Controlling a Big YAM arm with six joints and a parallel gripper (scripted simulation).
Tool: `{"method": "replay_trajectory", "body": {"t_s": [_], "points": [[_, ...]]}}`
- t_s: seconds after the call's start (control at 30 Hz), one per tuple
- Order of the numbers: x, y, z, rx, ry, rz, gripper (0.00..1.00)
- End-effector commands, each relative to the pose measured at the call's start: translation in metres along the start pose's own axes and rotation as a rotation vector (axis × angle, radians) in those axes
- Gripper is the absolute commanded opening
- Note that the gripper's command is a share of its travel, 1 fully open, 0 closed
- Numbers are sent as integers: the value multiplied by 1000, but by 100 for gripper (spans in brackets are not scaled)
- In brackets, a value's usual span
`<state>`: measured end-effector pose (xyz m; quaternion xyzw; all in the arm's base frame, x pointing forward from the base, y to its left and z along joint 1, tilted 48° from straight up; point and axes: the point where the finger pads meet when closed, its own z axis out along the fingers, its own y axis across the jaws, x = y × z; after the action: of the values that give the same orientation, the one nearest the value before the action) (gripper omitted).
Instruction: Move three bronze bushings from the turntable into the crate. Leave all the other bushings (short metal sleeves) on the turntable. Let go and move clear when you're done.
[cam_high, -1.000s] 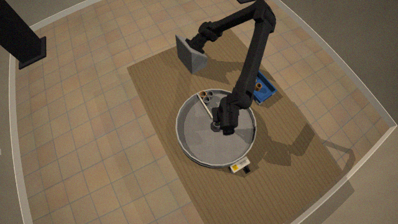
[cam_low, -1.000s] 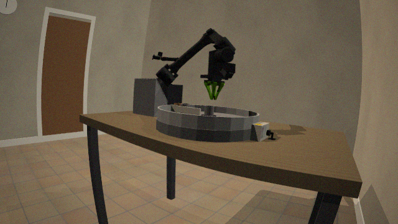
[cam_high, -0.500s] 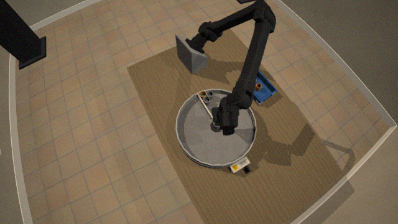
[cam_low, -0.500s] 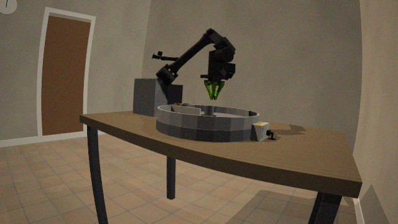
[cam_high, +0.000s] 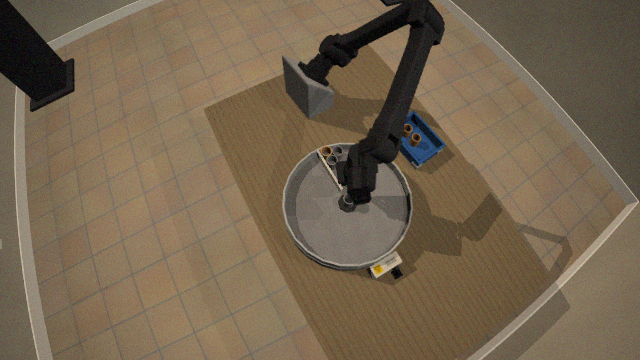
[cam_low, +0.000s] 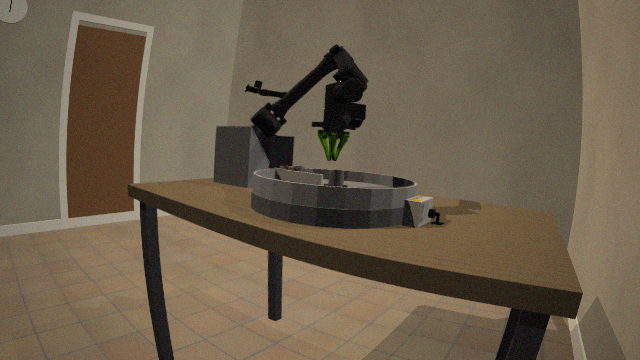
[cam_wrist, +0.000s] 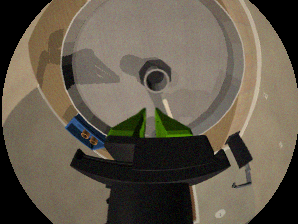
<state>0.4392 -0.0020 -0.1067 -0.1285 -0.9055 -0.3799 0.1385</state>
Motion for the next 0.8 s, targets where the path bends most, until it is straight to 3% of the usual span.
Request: {"method": "replay_trajectory", "body": {"t_s": [0.0,0.17,0.27,0.33,0.37,0.43,0.5,0.77], "points": [[11,0,-19,0,-45,-24,14],[101,-8,-14,2,-41,-23,14],[129,-10,-12,2,-40,-23,14],[132,-8,-10,2,-36,-28,14],[113,3,-15,19,-51,-74,14],[115,-3,-7,12,-29,-55,14],[137,-11,0,-4,3,-9,14],[127,-9,-7,-1,-15,-16,14]]}}
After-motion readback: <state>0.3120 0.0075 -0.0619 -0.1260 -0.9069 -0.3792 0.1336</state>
